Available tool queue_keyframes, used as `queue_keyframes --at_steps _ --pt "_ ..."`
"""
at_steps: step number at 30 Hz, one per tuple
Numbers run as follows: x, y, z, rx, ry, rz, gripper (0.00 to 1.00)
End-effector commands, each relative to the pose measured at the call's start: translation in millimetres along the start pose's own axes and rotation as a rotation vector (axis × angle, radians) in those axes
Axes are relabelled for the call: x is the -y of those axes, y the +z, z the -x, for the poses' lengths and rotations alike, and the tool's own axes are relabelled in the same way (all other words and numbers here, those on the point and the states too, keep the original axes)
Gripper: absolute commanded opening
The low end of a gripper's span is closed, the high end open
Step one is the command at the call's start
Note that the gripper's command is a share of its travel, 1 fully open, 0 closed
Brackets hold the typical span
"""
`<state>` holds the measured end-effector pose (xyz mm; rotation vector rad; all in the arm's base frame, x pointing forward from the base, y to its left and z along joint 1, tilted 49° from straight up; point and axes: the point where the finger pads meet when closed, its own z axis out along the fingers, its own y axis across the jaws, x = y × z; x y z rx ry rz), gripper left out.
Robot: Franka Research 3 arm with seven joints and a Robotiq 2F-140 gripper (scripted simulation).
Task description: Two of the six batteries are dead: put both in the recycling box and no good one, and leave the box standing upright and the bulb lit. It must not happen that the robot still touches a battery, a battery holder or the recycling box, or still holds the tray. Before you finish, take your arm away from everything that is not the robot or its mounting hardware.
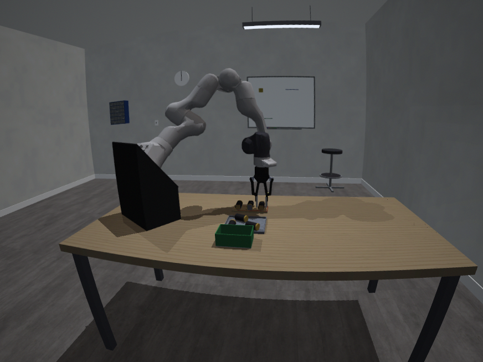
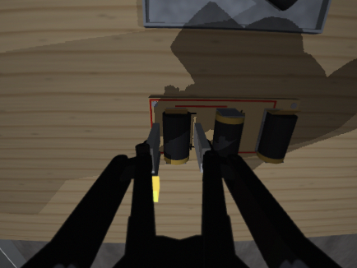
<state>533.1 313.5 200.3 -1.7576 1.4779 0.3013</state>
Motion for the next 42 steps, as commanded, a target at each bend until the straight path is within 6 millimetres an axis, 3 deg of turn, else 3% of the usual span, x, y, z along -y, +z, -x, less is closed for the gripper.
queue_keyframes --at_steps 1,20,33,42 --pt "1.6 -0.4 -1.9 -0.005 -0.004 -0.005 0.29" --pt "1.6 -2.4 -1.9 -0.005 -0.004 -0.005 0.29" --pt "1.4 -52.2 -1.7 -0.005 -0.004 -0.005 0.29" --pt "1.3 -65.4 -1.6 -0.005 -0.004 -0.005 0.29"
